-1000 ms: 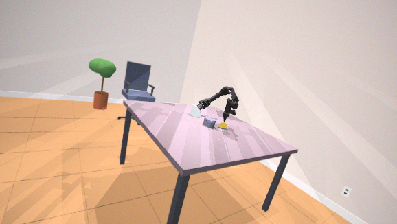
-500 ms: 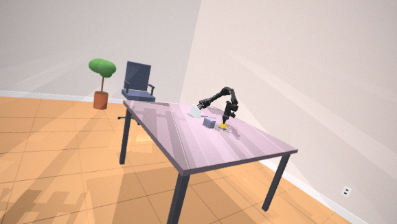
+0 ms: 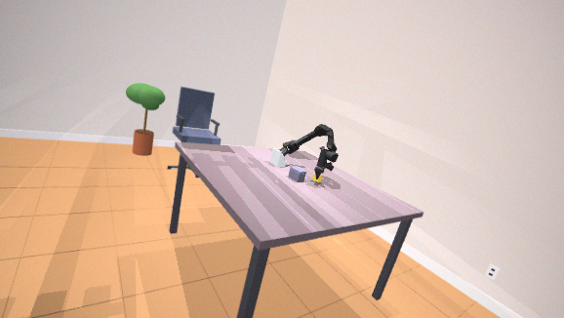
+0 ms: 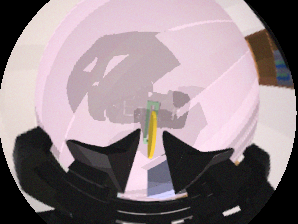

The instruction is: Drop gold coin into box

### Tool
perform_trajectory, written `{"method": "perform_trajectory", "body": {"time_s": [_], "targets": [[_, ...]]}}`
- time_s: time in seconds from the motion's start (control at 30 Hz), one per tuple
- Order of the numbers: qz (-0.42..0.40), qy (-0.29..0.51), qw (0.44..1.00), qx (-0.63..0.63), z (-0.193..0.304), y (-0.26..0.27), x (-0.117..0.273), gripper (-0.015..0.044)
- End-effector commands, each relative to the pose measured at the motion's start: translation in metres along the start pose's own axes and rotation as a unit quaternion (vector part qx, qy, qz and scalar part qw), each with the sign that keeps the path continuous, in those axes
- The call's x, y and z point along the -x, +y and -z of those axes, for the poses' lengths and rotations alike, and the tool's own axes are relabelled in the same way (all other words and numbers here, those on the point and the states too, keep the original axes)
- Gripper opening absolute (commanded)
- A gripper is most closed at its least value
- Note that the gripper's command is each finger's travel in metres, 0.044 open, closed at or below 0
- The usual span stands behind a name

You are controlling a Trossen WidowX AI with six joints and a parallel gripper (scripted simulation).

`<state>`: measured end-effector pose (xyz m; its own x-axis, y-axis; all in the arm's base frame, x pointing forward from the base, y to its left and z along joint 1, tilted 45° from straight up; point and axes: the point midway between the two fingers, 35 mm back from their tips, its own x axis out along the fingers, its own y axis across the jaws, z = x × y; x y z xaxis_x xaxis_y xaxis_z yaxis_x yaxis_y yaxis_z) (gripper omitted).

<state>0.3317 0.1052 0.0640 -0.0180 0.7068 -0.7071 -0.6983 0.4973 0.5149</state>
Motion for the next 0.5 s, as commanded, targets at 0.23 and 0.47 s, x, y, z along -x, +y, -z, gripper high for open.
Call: {"method": "perform_trajectory", "body": {"time_s": [0.23, 0.47], "targets": [[-0.002, -0.002, 1.000, -0.001, 0.001, 0.002, -0.018, 0.0161], [-0.002, -0.002, 1.000, -0.001, 0.001, 0.002, -0.018, 0.0003]]}}
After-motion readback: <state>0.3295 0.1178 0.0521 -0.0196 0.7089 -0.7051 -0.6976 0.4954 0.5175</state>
